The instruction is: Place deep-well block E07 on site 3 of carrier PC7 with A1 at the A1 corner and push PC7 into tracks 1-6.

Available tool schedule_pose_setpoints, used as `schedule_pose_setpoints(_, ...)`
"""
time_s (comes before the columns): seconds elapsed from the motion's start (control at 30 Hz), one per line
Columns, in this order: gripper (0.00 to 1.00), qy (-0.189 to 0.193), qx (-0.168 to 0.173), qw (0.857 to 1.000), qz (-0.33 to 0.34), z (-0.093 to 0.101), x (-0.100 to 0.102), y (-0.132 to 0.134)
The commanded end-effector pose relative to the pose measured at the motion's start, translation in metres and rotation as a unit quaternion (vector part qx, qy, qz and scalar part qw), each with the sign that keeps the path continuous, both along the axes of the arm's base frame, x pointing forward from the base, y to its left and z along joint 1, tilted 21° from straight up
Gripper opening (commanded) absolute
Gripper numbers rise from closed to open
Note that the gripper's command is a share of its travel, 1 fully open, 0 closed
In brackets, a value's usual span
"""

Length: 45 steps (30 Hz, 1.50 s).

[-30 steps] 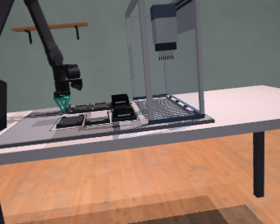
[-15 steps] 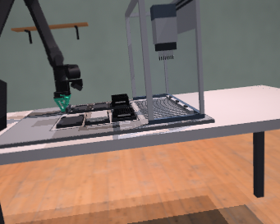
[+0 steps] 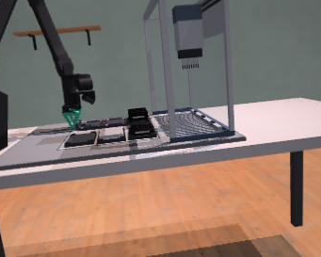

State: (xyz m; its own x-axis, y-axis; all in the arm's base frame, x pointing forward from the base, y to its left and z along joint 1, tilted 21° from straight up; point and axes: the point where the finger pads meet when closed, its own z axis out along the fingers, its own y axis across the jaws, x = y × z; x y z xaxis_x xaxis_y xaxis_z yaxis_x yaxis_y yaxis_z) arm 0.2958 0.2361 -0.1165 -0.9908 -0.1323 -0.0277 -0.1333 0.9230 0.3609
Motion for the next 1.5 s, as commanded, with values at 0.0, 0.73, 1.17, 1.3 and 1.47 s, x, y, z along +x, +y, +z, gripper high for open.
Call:
schedule_pose_setpoints(0.0,0.80,-0.015,0.002,1.000,-0.007,0.001,0.024,0.000)
schedule_pose_setpoints(0.73,0.80,-0.013,0.002,1.000,-0.011,0.002,0.032,0.000)
schedule_pose_setpoints(1.17,0.80,-0.013,0.002,1.000,-0.011,0.002,0.036,0.001)
schedule_pose_setpoints(1.3,0.80,-0.014,0.002,1.000,-0.011,0.002,0.038,0.002)
schedule_pose_setpoints(1.47,0.80,-0.013,0.002,1.000,-0.010,0.003,0.040,0.002)
